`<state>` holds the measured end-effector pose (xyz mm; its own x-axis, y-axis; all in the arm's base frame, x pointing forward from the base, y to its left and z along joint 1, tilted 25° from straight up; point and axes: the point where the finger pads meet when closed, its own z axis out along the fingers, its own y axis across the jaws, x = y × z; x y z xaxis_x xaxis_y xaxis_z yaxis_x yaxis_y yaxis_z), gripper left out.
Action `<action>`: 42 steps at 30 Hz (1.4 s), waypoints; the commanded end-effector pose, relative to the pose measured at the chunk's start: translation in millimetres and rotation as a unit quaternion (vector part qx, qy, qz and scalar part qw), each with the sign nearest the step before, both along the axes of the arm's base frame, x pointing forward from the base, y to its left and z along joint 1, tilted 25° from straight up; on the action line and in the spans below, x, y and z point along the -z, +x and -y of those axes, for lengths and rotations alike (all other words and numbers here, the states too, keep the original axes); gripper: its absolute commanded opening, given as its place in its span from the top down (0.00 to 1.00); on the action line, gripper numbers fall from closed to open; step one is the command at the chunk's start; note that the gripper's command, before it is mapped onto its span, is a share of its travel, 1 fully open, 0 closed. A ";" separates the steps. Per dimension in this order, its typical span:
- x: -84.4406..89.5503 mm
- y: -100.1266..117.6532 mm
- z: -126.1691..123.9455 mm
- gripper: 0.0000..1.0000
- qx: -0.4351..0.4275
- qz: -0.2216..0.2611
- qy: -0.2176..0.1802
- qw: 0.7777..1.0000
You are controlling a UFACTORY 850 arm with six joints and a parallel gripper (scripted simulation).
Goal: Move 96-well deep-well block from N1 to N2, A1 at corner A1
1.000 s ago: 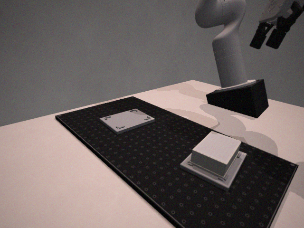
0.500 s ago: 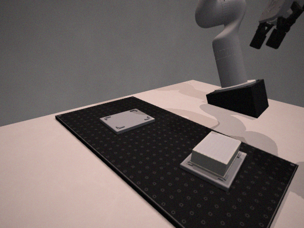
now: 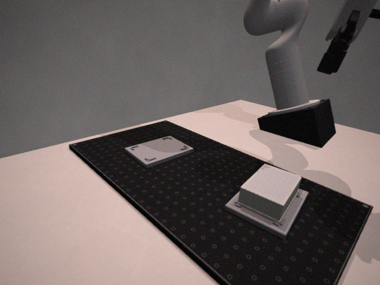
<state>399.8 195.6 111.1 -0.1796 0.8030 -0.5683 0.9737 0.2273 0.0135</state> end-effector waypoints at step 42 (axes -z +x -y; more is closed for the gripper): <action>88.9 108.3 45.1 0.00 0.519 0.244 0.086 0.815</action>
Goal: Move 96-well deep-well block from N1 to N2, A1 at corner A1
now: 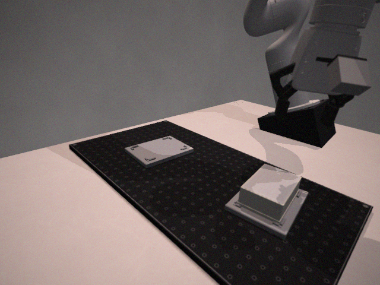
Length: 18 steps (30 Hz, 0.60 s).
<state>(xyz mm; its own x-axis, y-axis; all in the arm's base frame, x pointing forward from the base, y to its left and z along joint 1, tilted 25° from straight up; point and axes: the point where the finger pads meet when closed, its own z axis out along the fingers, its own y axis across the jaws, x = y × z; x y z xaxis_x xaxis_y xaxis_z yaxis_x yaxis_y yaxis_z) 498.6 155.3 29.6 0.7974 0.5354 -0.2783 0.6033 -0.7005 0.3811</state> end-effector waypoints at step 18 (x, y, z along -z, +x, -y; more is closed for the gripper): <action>46.3 46.7 36.7 0.00 0.265 0.111 0.024 0.958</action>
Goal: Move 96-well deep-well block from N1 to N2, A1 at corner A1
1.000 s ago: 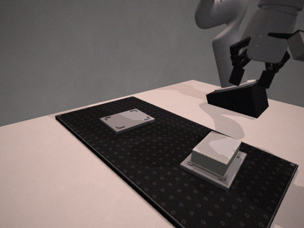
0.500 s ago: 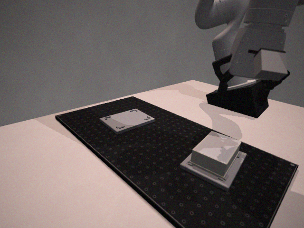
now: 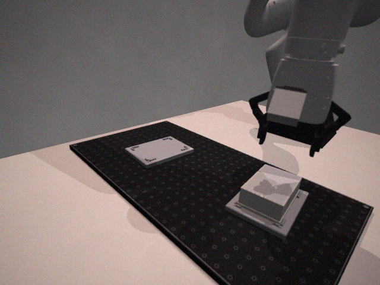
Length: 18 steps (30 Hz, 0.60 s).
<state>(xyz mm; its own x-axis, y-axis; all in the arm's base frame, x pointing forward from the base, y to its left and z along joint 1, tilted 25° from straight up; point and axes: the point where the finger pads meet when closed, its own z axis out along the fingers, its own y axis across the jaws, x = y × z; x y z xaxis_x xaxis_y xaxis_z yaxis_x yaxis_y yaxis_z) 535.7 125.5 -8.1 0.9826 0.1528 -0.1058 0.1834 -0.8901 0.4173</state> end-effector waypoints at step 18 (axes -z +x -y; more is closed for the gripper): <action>14.6 14.9 12.3 0.00 0.089 0.039 0.006 0.995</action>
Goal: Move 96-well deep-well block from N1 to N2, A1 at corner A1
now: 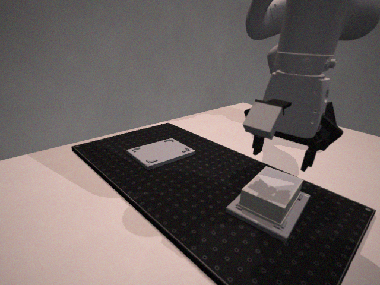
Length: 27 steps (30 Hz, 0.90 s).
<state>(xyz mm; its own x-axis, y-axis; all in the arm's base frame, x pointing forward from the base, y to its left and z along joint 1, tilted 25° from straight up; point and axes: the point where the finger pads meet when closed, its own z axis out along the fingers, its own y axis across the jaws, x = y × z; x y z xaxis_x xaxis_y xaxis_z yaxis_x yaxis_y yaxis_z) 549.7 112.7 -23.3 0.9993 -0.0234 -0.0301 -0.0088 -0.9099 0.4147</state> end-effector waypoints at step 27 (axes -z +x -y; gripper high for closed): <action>34.3 -0.5 15.4 0.00 0.000 0.001 0.000 1.000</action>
